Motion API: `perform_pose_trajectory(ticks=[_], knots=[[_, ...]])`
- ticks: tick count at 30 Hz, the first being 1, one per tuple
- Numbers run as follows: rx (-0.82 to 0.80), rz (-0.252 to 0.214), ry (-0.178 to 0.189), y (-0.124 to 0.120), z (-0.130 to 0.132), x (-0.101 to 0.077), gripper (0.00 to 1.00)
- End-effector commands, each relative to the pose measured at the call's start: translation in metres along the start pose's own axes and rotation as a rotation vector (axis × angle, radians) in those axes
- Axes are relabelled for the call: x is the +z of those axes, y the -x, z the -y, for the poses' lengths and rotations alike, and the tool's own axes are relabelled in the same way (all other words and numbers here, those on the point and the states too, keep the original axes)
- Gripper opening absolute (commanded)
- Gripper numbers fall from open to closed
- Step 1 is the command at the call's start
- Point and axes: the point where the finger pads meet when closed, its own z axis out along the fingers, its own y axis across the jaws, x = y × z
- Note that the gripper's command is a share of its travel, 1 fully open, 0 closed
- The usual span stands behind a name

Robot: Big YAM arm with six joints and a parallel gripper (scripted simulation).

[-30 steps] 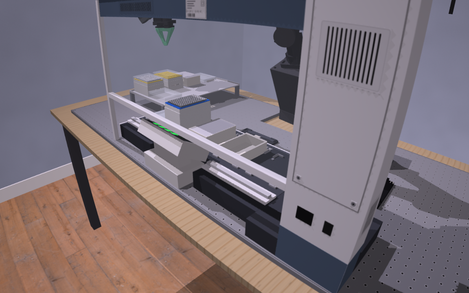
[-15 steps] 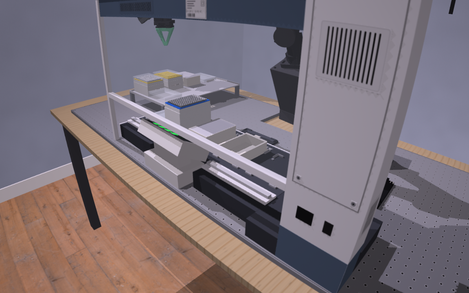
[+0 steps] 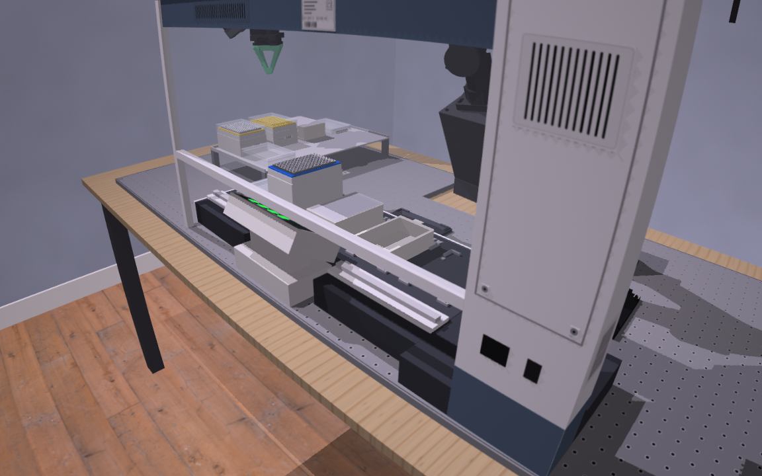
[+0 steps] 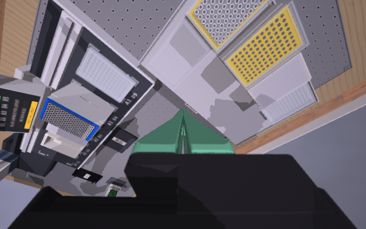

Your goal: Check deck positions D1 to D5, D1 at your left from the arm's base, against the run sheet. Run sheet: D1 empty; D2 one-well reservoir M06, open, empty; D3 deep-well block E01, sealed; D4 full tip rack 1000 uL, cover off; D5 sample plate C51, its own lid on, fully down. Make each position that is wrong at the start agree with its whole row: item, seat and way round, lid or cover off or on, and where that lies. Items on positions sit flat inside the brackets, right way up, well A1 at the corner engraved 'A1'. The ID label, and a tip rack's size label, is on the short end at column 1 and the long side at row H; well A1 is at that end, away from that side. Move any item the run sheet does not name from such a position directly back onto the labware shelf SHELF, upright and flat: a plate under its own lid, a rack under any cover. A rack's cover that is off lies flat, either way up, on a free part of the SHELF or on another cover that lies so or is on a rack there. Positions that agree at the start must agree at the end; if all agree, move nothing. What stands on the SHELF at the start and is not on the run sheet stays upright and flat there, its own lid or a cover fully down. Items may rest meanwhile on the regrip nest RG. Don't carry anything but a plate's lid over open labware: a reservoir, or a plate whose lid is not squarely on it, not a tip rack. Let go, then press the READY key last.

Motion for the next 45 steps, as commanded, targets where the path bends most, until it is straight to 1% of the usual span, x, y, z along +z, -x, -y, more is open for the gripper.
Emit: perform_pose_trajectory(ticks=[1, 7, 8, 10, 13, 16, 17, 18, 22, 24, 25, 27, 42, 45], knots=[[-0.01, 0.031, -0.012, 0.001, -0.002, -0.018, 0.0], [-0.01, 0.031, -0.012, 0.001, -0.002, -0.018, 0.0], [-0.023, 0.029, -0.012, -0.005, 0.006, -0.022, 0.0], [-0.023, 0.029, -0.012, -0.005, 0.006, -0.022, 0.0], [-0.083, 0.027, -0.014, -0.015, 0.016, -0.025, 0.0], [-0.146, 0.033, -0.02, -0.014, 0.017, -0.026, 0.0], [-0.186, 0.028, -0.013, -0.011, 0.008, -0.022, 0.0], [-0.213, 0.027, -0.011, -0.01, 0.004, -0.021, 0.0], [-0.293, 0.026, -0.011, -0.01, 0.004, -0.021, 0.0], [-0.313, 0.03, -0.02, -0.013, 0.014, -0.024, 0.0], [-0.331, 0.03, -0.021, -0.013, 0.015, -0.024, 0.0], [-0.331, 0.03, -0.021, -0.013, 0.015, -0.024, 0.0], [-0.637, 0.026, -0.022, -0.012, 0.012, -0.023, 0.0], [-0.657, 0.026, -0.022, -0.012, 0.012, -0.023, 0.0]])
